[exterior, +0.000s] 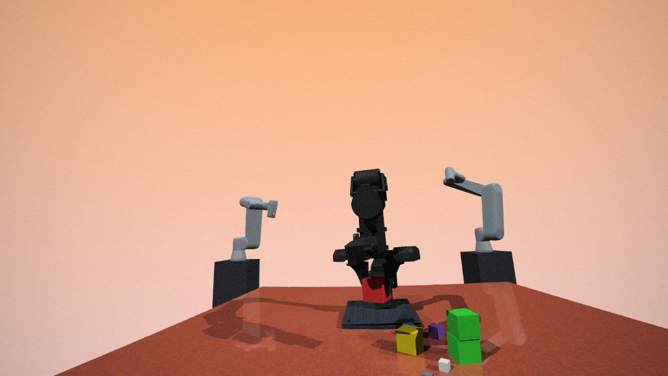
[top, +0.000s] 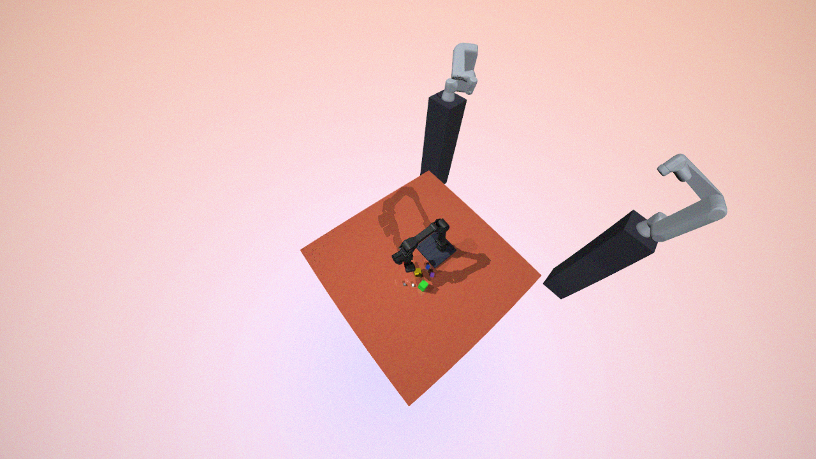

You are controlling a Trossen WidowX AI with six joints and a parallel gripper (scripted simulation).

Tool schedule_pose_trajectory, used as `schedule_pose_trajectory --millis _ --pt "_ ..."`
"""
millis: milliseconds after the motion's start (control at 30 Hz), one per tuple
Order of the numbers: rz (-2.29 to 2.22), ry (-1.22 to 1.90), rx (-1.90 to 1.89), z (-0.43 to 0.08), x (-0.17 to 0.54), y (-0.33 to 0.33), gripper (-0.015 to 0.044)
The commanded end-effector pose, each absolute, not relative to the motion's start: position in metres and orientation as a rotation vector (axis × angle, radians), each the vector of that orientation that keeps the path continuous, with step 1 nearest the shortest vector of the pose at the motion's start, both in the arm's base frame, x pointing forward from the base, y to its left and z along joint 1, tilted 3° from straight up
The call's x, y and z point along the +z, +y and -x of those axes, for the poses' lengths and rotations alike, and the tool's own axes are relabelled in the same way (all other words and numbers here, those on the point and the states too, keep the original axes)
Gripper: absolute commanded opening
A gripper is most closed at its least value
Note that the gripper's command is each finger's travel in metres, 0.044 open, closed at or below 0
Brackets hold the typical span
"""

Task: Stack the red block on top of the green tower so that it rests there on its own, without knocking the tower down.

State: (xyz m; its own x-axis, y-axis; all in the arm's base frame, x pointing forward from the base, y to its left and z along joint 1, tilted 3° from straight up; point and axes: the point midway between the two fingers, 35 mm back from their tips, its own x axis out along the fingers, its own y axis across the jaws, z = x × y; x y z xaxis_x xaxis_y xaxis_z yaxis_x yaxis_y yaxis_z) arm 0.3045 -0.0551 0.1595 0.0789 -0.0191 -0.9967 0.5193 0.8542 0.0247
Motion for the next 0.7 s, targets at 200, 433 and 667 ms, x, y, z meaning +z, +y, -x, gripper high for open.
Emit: schedule_pose_trajectory --millis 200,433,667 --pt "-0.428 1.452 -0.429 -0.318 0.158 -0.004 0.0000" --pt "-0.432 1.454 -0.434 -0.321 0.157 0.034 0.0000" --pt "-0.436 1.456 -0.438 -0.320 0.156 0.074 0.0000"
